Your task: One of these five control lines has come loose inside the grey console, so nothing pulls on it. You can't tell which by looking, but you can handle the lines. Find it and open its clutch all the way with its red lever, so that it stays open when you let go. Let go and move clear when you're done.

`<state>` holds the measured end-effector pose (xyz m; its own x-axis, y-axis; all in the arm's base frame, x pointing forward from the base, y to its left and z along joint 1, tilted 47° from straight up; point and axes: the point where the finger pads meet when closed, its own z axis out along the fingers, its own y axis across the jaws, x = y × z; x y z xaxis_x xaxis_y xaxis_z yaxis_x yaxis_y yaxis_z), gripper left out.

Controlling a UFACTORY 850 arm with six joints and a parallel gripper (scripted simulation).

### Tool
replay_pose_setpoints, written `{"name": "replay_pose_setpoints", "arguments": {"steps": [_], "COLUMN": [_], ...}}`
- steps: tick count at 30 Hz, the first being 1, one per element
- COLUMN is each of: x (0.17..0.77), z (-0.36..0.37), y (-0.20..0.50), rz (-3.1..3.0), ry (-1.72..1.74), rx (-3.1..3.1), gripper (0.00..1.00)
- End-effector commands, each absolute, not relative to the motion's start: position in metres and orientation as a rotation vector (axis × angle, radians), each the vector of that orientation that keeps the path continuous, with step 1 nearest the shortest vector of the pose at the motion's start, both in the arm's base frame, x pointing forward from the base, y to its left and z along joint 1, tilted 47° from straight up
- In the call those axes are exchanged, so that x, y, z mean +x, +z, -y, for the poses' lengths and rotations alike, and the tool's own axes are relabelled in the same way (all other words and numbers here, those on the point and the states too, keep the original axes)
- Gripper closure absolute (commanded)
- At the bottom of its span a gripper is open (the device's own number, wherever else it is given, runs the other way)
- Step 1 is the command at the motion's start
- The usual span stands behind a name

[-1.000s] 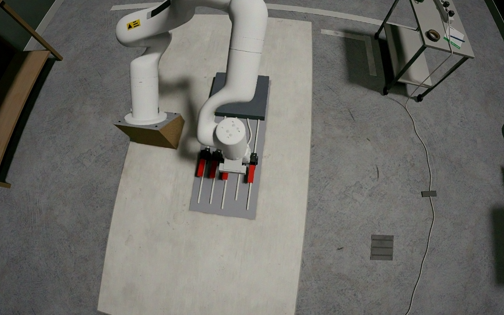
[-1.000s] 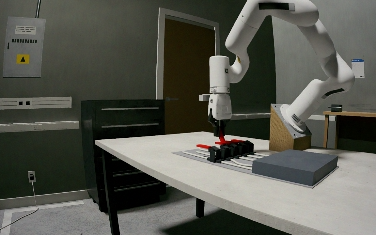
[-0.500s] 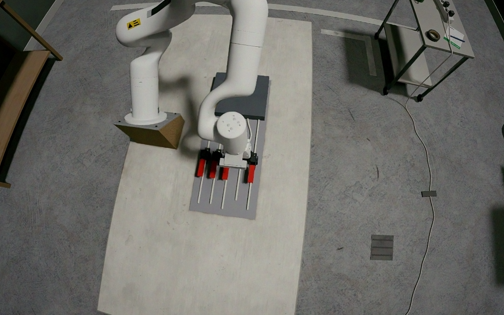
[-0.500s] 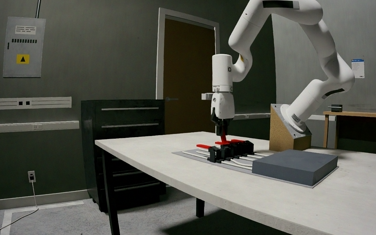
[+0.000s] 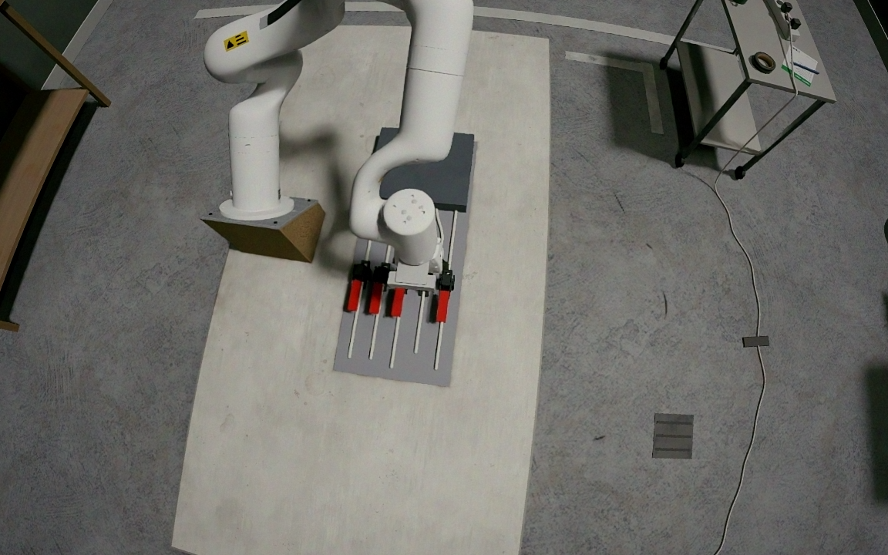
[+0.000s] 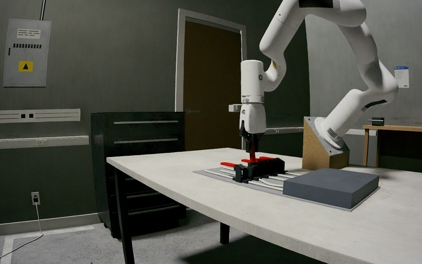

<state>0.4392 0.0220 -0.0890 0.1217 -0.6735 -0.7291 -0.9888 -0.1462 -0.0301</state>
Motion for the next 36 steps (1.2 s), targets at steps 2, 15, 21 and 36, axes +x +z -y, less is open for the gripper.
{"name": "replay_pose_setpoints", "arguments": {"steps": [2, 15, 21, 36], "x": [0.439, 0.437, 0.436, 0.434], "z": [-0.026, -0.038, -0.042, -0.057], "y": [-0.084, -0.075, -0.074, -0.067], "rz": [-1.603, -1.603, -1.603, -1.603], "ry": [0.786, 0.786, 0.786, 0.786], "rx": [-1.882, -1.882, -1.882, -1.882], "gripper": [1.00, 1.00, 1.00, 1.00]}}
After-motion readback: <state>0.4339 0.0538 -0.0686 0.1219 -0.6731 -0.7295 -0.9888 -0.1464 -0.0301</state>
